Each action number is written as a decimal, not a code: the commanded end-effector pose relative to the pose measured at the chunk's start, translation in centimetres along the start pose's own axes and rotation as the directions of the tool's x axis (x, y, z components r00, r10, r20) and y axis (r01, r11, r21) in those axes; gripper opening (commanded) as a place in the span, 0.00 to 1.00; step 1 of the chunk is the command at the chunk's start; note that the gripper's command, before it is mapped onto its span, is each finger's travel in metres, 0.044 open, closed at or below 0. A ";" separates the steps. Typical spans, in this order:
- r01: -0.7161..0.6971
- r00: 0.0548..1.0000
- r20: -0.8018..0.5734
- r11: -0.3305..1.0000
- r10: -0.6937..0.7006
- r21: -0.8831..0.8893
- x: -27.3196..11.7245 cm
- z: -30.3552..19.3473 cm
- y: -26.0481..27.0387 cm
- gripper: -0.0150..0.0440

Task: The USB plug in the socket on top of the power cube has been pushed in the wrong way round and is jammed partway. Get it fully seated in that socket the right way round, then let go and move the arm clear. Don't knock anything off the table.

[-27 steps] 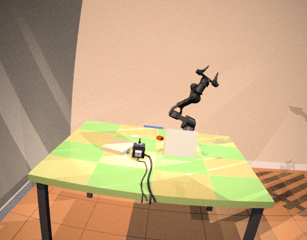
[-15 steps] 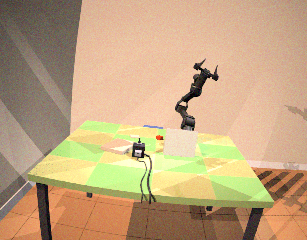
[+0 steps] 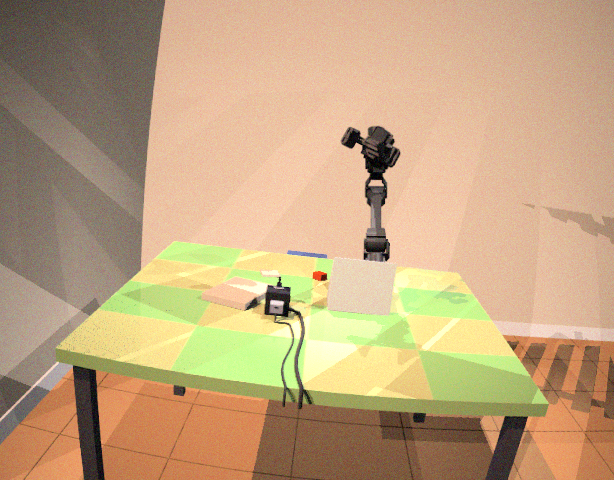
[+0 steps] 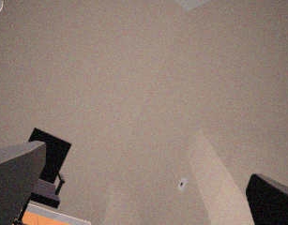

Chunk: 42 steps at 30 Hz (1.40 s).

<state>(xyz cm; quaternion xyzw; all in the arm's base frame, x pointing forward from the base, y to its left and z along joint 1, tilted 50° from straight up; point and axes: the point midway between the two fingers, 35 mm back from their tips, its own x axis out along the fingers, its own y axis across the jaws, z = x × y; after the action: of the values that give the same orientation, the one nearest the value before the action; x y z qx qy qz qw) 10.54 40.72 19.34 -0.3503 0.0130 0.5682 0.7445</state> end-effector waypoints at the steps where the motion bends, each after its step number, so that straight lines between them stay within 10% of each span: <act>1: 0.030 0.959 -0.281 0.999 -0.038 -0.032 2.7 -6.9 -2.6 1.00; 13: -0.103 0.393 -0.919 0.995 0.033 -0.008 0.9 -28.5 -8.0 1.00; 23: -0.295 -0.320 -0.914 0.891 0.249 0.346 -9.6 -42.5 -9.2 1.00; 42: -0.302 -0.359 -0.896 0.876 0.261 0.376 -10.2 -44.2 -9.5 1.00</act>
<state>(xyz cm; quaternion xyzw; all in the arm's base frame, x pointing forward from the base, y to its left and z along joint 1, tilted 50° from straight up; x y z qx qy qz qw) 31.81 7.72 -4.73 -0.6497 0.6728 0.2308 0.2683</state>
